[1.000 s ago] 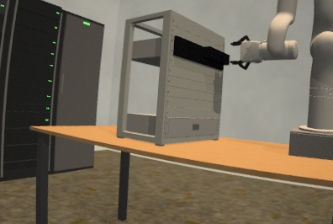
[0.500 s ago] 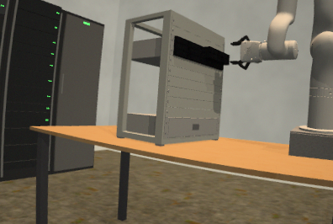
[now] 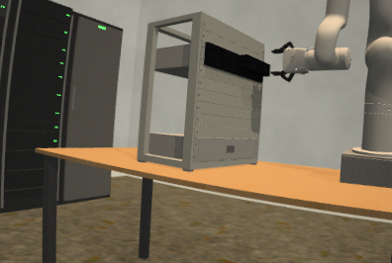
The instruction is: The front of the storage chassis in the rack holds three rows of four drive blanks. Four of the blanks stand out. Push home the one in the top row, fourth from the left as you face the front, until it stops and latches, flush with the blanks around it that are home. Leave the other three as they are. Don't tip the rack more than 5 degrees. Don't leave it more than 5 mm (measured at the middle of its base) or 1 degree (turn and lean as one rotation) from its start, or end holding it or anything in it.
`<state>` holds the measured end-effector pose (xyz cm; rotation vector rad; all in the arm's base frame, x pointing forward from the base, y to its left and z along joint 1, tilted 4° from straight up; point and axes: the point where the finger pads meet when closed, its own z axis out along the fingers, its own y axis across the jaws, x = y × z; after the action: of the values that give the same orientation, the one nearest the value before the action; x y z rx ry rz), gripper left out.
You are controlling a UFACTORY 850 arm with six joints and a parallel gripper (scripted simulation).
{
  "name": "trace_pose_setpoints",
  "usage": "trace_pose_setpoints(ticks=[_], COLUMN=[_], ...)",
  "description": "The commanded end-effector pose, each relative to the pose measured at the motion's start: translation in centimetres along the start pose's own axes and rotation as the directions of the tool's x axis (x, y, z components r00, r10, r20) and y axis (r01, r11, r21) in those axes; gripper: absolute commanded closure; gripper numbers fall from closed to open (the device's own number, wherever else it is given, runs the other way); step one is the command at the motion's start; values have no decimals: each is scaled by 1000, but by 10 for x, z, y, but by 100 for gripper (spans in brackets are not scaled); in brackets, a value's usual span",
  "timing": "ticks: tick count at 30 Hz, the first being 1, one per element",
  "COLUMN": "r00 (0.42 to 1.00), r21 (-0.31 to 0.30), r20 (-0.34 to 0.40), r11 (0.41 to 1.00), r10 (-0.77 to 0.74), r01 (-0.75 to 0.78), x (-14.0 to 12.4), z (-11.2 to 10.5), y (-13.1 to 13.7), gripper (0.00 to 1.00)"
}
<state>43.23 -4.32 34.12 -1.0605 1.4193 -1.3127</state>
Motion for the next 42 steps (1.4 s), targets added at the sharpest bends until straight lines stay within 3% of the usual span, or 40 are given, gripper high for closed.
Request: trace_pose_setpoints(ticks=[1,2,3,42], r00=[1000,1000,1000,1000], r21=[2,2,2,2], r20=[0,0,0,0], r11=[1000,1000,1000,1000], r10=[0,0,0,0], r01=[0,0,0,0], x=[0,0,0,9], z=[0,0,0,1], y=[-1,-1,-1,-2], gripper=[0,0,100,100])
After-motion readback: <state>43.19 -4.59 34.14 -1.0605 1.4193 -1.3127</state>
